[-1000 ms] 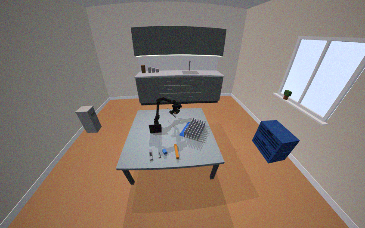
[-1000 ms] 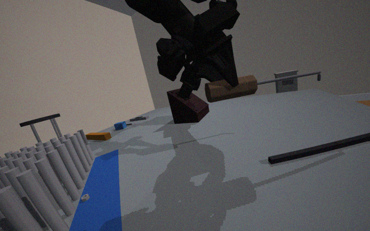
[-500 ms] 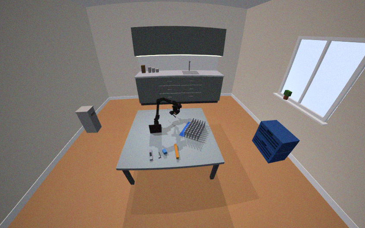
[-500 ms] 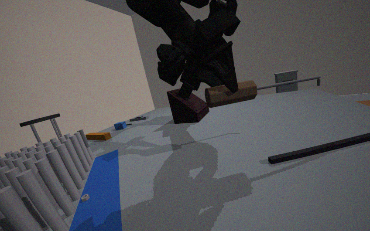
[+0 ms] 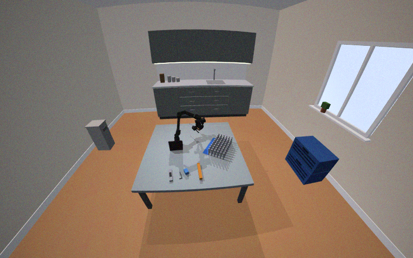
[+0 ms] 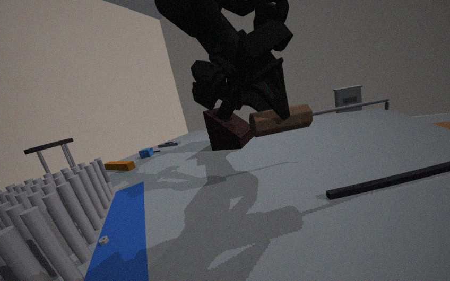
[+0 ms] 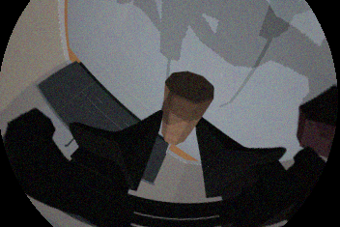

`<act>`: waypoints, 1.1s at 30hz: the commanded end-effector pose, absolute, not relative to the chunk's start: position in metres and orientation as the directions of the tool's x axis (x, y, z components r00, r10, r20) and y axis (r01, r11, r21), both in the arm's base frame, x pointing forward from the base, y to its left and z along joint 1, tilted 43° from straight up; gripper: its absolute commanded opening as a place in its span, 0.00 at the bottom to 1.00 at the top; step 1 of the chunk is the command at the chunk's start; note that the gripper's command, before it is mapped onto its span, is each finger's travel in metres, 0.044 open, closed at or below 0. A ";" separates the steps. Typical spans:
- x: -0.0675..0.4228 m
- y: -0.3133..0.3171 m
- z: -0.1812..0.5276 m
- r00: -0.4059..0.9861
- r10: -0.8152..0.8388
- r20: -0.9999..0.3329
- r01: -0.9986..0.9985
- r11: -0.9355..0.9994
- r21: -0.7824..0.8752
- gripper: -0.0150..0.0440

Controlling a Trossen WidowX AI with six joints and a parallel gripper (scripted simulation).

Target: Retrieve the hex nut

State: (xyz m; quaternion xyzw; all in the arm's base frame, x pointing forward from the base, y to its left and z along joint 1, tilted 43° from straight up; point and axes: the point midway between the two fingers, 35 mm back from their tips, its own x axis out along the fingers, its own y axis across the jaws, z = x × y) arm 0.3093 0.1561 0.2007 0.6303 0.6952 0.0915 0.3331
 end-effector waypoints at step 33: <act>0.312 0.170 0.183 0.018 0.935 -0.355 0.818 0.191 0.543 0.25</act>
